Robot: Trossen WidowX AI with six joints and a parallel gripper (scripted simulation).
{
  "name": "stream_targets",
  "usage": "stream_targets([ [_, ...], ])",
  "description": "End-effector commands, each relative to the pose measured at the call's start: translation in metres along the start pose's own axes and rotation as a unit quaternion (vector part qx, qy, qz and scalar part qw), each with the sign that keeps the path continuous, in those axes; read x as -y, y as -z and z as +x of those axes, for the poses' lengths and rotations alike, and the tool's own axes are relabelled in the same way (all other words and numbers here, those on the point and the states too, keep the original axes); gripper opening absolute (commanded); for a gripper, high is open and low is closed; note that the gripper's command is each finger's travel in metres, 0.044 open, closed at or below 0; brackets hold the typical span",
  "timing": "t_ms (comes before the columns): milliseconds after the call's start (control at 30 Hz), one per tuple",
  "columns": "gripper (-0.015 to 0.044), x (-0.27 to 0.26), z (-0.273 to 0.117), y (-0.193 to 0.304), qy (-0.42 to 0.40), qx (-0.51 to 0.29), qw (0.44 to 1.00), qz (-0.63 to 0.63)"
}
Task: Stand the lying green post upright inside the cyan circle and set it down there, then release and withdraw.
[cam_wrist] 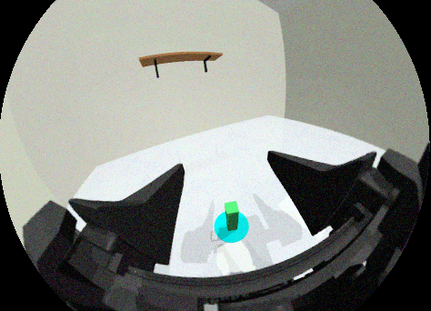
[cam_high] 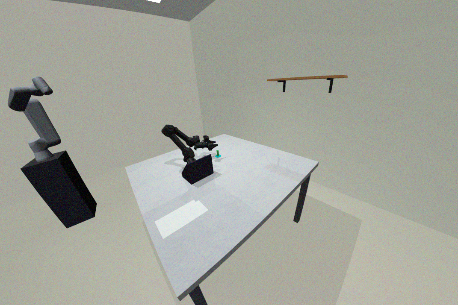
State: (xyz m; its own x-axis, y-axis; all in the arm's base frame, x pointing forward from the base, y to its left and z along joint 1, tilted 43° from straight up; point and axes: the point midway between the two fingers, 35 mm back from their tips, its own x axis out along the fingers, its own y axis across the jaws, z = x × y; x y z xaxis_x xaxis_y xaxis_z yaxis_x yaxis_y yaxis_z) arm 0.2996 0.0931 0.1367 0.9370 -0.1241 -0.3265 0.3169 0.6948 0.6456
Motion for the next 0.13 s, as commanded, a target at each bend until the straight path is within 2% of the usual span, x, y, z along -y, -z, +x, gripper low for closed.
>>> stream_targets([
  [0, 0.04, 0.0008, -0.0023, -0.0082, -0.001, -0.003, 1.0, -0.005],
  [100, 0.04, -0.0002, 0.0044, -0.0059, 0.011, -0.024, 0.999, -0.031],
])
